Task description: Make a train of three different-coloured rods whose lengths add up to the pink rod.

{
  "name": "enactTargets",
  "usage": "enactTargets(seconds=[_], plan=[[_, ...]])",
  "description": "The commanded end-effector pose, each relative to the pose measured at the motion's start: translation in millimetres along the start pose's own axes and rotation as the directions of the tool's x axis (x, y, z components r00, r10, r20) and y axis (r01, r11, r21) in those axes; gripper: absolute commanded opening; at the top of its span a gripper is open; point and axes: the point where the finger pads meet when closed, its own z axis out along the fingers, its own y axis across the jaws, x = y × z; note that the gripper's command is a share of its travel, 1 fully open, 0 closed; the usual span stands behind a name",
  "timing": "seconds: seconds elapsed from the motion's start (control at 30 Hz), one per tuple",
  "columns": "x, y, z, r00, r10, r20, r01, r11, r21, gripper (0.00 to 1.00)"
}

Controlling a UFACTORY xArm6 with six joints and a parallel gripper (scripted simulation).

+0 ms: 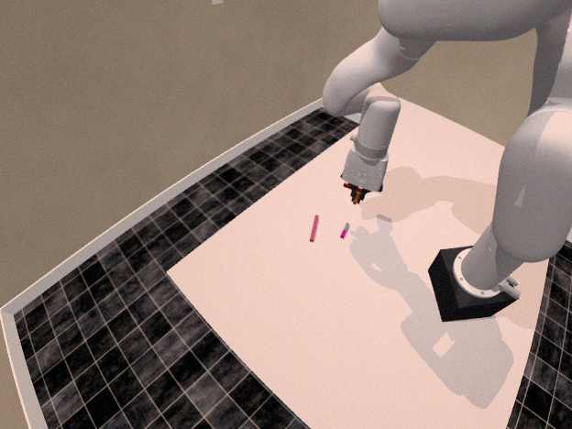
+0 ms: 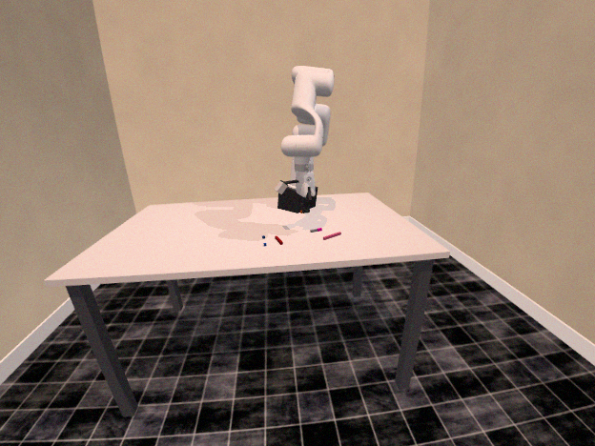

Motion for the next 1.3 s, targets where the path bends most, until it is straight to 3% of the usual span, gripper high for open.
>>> enactTargets(seconds=[0.0, 0.63, 1.27], plan=[[0, -1, 11, 1.0, 0.0, -0.001, 0.0, 1.0, 0.002, 0.04], [0, -2, 75, 1.0, 0.0, -0.001, 0.0, 1.0, 0.002, 0.04], [0, -2, 79, 1.0, 0.0, -0.001, 0.0, 1.0, 0.002, 0.04]])
